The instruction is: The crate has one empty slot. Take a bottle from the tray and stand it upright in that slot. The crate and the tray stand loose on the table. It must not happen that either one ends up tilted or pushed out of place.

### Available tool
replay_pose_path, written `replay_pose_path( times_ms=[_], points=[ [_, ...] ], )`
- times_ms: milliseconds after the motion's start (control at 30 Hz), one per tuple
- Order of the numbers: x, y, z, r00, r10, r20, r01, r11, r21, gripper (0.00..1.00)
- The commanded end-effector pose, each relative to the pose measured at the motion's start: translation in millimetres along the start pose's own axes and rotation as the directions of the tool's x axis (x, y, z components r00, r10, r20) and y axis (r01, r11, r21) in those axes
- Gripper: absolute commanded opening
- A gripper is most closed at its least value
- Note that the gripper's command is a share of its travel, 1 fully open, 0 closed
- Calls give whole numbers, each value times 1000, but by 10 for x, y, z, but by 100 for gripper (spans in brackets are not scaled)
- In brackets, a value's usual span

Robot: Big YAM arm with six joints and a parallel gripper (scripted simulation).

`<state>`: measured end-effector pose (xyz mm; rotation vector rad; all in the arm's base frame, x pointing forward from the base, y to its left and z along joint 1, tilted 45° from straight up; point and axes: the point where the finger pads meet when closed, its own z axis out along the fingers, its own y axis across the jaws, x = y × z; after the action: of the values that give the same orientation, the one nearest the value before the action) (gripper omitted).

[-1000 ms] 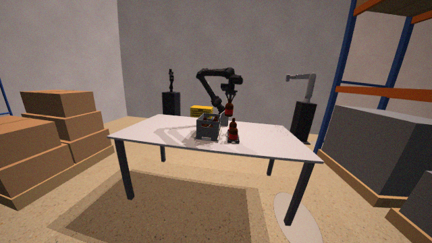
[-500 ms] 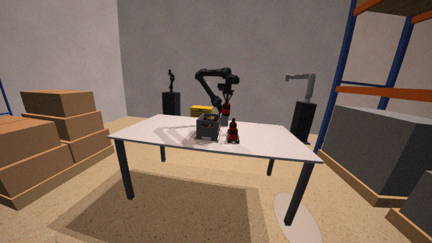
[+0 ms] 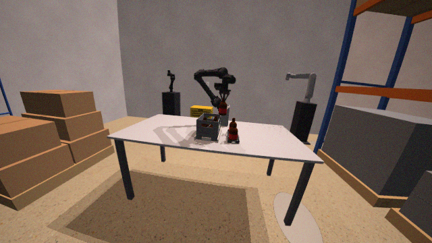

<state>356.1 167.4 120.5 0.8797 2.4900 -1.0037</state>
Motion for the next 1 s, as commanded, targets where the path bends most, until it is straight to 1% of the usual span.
replay_pose_path(
  times_ms=[0,33,67,167,200,300,367,433,467,500,533,567,633,733,767,833,900,967],
  points=[
    [-125,-142,-29,1000,-1,-7,1,1000,-4,0],
    [-154,-150,-54,1000,4,-7,-4,1000,-10,0],
    [-213,-137,-116,1000,15,-5,-16,1000,-26,0],
    [-220,-163,-111,1000,14,-5,-15,1000,-25,0],
    [-174,-225,-42,1000,2,-8,-2,1000,-7,0],
    [-195,-302,-26,1000,-1,-6,1,1000,-3,0],
    [-296,-291,-128,1000,18,-4,-18,999,-30,0],
    [-235,-393,-24,1000,-2,-6,2,1000,-3,0],
    [-244,-416,-23,1000,-2,-6,2,1000,-3,0],
    [-257,-434,-29,1000,0,-7,0,1000,-4,0],
    [-329,-415,-108,1000,15,-6,-15,1000,-25,0],
    [-357,-427,-128,1000,19,-4,-19,999,-30,0],
    [-292,-528,-21,1000,-2,-6,2,1000,-2,0],
    [-302,-550,-20,1000,-2,-6,2,1000,-2,0],
    [-430,-493,-176,1000,29,-7,-29,999,-43,0],
    [-455,-539,-175,1000,29,-3,-29,999,-43,0],
    [-366,-645,-44,1000,3,-7,-3,1000,-9,0],
    [-366,-702,-17,1000,-2,-6,2,1000,-2,0]
  ],
)
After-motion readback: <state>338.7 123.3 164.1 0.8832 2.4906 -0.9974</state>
